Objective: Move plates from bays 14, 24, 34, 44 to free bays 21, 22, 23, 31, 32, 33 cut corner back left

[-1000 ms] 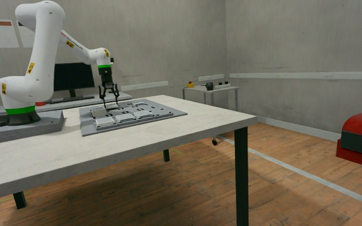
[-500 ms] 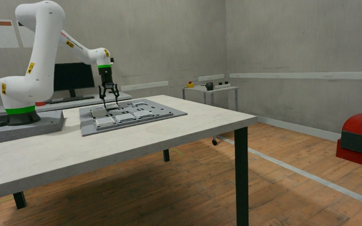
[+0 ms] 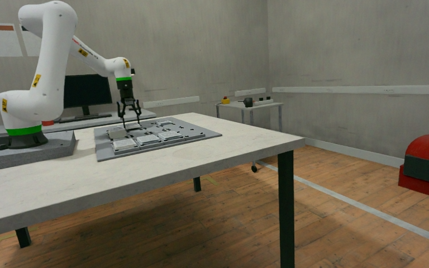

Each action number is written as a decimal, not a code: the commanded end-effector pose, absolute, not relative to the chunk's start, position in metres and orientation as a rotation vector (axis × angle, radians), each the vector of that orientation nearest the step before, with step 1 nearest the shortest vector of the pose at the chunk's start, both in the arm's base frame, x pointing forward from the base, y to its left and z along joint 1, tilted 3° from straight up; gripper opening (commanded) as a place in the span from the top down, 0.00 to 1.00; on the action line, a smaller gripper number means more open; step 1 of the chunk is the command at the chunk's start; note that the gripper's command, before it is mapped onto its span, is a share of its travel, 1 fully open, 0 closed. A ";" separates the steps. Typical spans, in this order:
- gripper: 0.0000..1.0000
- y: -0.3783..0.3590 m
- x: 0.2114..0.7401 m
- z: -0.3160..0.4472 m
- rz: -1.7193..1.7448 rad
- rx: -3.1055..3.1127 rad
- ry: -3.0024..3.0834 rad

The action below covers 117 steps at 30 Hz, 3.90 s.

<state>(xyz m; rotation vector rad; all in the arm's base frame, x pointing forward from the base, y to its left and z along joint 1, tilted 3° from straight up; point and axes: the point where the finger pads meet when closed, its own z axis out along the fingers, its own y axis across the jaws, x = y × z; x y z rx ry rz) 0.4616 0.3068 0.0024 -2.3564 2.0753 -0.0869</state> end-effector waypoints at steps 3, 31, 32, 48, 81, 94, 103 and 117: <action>0.90 0.307 0.462 0.002 -0.088 -2.355 2.074; 0.90 0.307 0.462 -0.005 -0.088 -2.355 2.074; 0.90 0.307 0.462 -0.005 -0.088 -2.355 2.074; 0.90 0.307 0.462 -0.005 -0.088 -2.355 2.074; 0.90 0.307 0.463 -0.006 -0.088 -2.355 2.074; 0.90 0.307 0.463 -0.007 -0.088 -2.355 2.074; 0.90 0.307 0.463 -0.007 -0.088 -2.355 2.074; 0.90 0.307 0.463 -0.008 -0.088 -2.355 2.074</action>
